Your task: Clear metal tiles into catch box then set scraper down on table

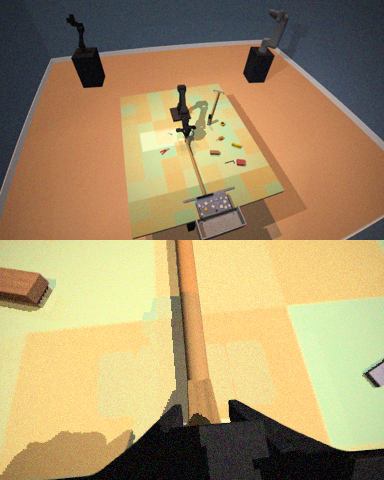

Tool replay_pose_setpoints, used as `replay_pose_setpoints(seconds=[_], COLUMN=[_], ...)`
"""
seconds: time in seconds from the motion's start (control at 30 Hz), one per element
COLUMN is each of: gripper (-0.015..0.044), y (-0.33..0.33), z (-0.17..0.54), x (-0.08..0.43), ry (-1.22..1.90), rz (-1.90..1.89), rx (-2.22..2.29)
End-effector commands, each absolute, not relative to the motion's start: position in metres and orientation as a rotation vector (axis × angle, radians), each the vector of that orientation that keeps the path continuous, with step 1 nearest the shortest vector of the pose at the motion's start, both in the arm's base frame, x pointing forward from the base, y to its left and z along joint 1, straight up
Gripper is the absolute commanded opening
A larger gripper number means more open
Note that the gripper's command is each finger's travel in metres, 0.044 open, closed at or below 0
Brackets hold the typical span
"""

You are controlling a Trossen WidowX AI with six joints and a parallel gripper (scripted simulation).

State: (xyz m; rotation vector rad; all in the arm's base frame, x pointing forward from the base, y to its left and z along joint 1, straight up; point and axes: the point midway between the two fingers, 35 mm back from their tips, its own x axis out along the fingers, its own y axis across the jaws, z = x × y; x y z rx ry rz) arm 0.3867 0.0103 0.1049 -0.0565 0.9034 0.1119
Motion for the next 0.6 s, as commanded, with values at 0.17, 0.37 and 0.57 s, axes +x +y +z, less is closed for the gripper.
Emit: replay_pose_setpoints(seconds=[0.17,0.37,0.57], gripper=[0.0000,0.0000,0.0000], y=[0.011,0.010,0.010], z=[0.110,0.110,0.110], x=[0.400,0.406,0.413], ry=[0.888,0.888,0.887], rz=[0.108,0.108,0.108], rx=[-0.058,-0.058,-0.058])
